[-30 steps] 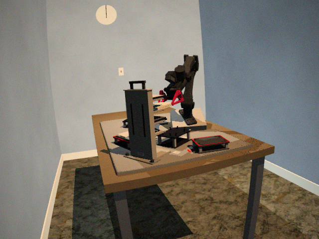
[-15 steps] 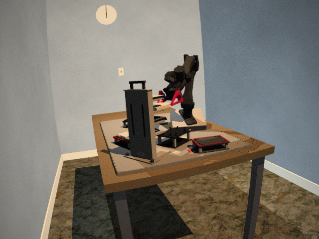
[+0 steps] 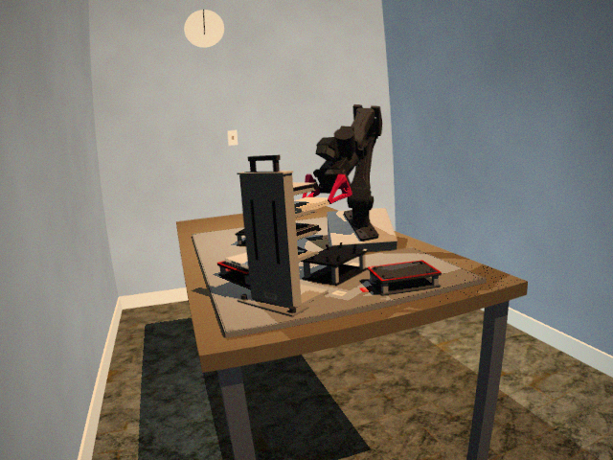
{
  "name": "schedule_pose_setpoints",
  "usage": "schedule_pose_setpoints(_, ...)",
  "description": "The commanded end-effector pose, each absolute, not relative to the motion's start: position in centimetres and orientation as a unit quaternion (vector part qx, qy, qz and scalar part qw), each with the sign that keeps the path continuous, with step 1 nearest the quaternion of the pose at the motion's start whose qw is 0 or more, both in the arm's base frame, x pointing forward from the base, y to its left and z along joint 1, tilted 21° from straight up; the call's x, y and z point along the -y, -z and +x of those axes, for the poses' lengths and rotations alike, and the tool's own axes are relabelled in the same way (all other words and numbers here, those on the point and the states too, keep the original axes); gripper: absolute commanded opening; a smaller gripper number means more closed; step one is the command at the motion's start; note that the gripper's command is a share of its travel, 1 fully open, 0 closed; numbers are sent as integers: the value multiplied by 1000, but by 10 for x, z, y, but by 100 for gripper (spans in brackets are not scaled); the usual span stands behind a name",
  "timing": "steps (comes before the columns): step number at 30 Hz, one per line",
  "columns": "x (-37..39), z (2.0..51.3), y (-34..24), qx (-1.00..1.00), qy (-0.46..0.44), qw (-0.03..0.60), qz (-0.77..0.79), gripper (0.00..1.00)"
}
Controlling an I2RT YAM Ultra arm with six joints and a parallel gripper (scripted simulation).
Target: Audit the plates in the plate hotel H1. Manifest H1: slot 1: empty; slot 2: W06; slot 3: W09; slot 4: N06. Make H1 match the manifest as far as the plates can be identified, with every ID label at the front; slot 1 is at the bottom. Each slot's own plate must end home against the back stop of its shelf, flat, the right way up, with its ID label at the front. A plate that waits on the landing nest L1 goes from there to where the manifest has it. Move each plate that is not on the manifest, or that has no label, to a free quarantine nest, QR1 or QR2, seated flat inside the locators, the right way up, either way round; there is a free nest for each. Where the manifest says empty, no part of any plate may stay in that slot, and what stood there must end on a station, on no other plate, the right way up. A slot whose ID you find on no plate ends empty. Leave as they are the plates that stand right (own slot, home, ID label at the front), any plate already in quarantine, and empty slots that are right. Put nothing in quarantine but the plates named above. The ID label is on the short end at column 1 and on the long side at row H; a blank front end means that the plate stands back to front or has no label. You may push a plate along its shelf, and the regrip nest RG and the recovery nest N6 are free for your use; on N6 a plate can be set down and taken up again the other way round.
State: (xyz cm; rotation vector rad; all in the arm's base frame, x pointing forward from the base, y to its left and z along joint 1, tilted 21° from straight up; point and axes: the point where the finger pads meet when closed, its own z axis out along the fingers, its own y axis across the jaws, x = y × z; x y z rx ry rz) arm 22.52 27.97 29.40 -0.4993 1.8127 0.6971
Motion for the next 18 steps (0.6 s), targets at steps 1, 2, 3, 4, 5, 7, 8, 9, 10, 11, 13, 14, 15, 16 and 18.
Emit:
schedule_pose_setpoints(1, -280, 227, -304, -754, -299, 548, -204, 86)
schedule_pose_setpoints(2, -280, 227, -304, -754, -299, 548, -204, 86)
schedule_pose_setpoints(3, -280, 227, -304, -754, -299, 548, -204, 86)
schedule_pose_setpoints(4, -280, 227, -304, -754, -299, 548, -204, 86)
schedule_pose_setpoints(5, -282, 233, -311, -750, -299, 555, -199, 86)
schedule_pose_setpoints(7, -283, 234, -310, -750, -299, 555, -199, 86)
schedule_pose_setpoints(8, -284, 234, -310, -750, -299, 555, -200, 86)
schedule_pose_setpoints(9, -282, 233, -315, -746, -303, 558, -198, 86)
schedule_pose_setpoints(10, -282, 233, -316, -745, -304, 559, -198, 86)
schedule_pose_setpoints(11, -284, 235, -311, -749, -301, 556, -200, 86)
schedule_pose_setpoints(13, -284, 235, -311, -749, -301, 556, -200, 86)
schedule_pose_setpoints(14, -285, 236, -310, -750, -299, 555, -200, 86)
schedule_pose_setpoints(15, -286, 237, -310, -750, -299, 555, -200, 86)
schedule_pose_setpoints(16, -286, 237, -310, -749, -300, 555, -200, 86)
schedule_pose_setpoints(18, -286, 237, -312, -747, -302, 557, -199, 86)
